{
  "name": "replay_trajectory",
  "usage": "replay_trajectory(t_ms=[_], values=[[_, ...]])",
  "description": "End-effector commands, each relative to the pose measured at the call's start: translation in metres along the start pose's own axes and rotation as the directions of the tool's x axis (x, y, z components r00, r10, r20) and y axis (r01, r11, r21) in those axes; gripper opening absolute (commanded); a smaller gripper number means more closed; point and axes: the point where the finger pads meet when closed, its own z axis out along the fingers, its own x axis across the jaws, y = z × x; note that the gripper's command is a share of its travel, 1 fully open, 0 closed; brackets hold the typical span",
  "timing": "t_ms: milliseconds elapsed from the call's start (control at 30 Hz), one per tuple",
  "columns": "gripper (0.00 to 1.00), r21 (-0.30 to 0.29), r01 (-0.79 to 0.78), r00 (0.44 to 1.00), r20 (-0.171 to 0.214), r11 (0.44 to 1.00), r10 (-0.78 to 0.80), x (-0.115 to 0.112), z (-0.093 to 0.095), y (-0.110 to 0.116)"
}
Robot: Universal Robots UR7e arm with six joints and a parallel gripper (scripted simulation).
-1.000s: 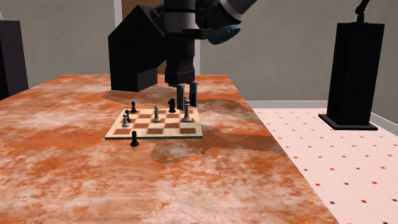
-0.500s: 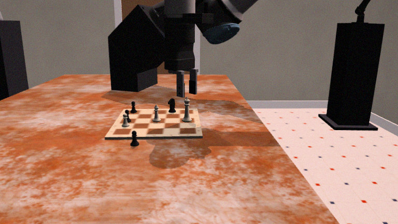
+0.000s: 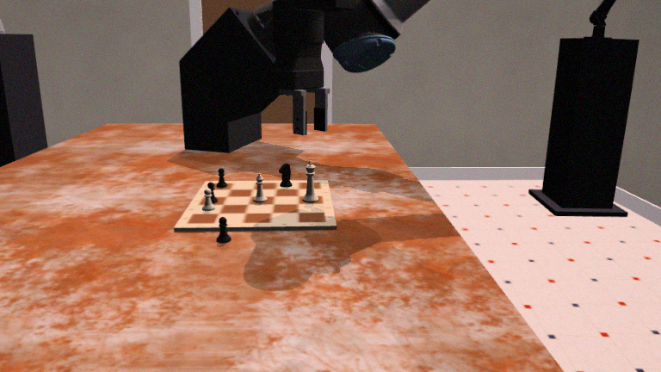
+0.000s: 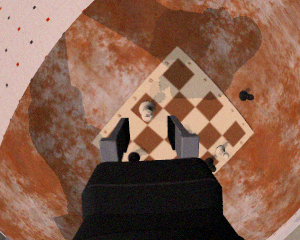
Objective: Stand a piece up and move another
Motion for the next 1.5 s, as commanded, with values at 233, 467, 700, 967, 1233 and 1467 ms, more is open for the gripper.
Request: replay_trajectory(t_ms=[233,467,700,967,1233,1467], values=[[1.00,0.000,0.001,1.000,0.004,1.000,-0.001,-0.001,-0.010,0.000],[1.00,0.000,0.001,1.000,0.004,1.000,-0.001,-0.001,-0.010,0.000],[1.00,0.000,0.001,1.000,0.004,1.000,-0.001,-0.001,-0.010,0.000],[1.00,0.000,0.001,1.000,0.004,1.000,-0.001,-0.001,-0.011,0.000],[1.00,0.000,0.001,1.000,0.004,1.000,-0.001,-0.001,-0.024,0.000],[1.00,0.000,0.001,1.000,0.004,1.000,-0.001,0.000,-0.041,0.000]])
